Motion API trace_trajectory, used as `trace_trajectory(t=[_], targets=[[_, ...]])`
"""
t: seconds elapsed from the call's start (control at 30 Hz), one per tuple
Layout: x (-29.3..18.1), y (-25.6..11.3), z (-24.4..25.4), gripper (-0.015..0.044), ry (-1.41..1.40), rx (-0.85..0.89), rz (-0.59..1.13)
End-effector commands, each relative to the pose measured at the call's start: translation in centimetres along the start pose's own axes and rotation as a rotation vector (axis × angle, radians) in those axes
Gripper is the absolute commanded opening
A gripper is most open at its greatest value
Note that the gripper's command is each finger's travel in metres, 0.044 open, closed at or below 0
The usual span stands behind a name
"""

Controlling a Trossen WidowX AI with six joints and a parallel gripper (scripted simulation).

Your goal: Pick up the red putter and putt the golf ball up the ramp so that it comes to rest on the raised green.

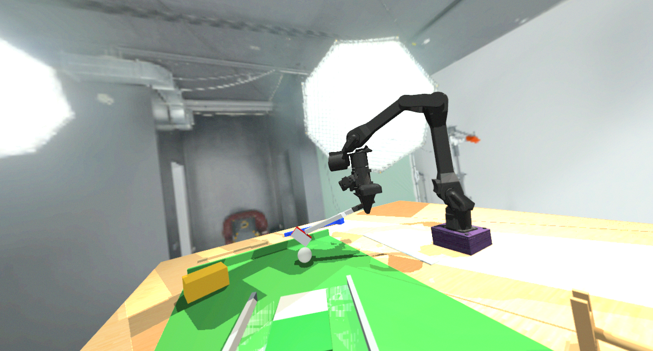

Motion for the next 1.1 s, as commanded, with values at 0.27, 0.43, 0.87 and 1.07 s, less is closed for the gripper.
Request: trace_trajectory(t=[0.27,0.43,0.87,1.07], targets=[[0.2,1.5,-0.1,0.0000,0.006,-0.004,-0.009],[0.2,2.4,-0.1,0.0000,0.006,-0.004,-0.009],[0.1,2.9,0.0,0.0000,0.000,-0.002,-0.006],[0.2,3.0,-0.8,0.0000,0.002,-0.003,-0.007]])
Point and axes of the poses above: the point midway between the two fingers, 35 mm back from their tips, its own y axis out along the fingers, its own z axis across the jaws, x = y × z, the point moved 1 cm from there along -y, back along the fingers, and after that the axes turned 5 degrees about y, right-handed, at the moved point
